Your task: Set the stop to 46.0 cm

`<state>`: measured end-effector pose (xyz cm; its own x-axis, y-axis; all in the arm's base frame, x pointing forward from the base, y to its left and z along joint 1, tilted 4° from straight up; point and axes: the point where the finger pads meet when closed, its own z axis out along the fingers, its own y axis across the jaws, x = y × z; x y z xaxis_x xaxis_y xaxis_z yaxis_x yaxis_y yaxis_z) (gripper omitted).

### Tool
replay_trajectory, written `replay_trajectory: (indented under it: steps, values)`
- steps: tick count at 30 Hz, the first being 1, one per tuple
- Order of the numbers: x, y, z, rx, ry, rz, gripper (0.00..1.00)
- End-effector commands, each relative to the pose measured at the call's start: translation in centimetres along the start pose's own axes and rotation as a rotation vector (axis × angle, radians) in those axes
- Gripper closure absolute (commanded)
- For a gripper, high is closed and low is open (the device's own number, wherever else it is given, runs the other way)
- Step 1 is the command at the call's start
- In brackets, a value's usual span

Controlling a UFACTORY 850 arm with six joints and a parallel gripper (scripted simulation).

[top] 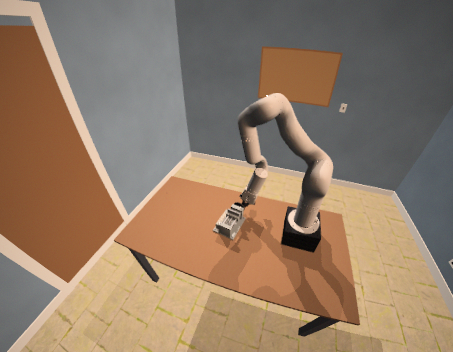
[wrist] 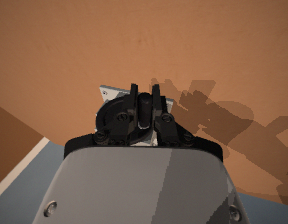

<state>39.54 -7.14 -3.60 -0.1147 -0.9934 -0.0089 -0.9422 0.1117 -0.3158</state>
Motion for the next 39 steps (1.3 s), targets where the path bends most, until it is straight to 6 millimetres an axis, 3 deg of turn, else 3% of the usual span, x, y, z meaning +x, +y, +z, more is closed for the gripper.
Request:
replay_trajectory:
  steps: [1,19,39]
  values:
    - [0.0,-0.4,-0.4,0.003,0.0,0.0,0.94]
    - [0.0,-2.8,-1.5,0.003,0.0,0.0,0.94]
    - [0.0,-5.0,-0.2,0.003,0.0,0.0,0.94]
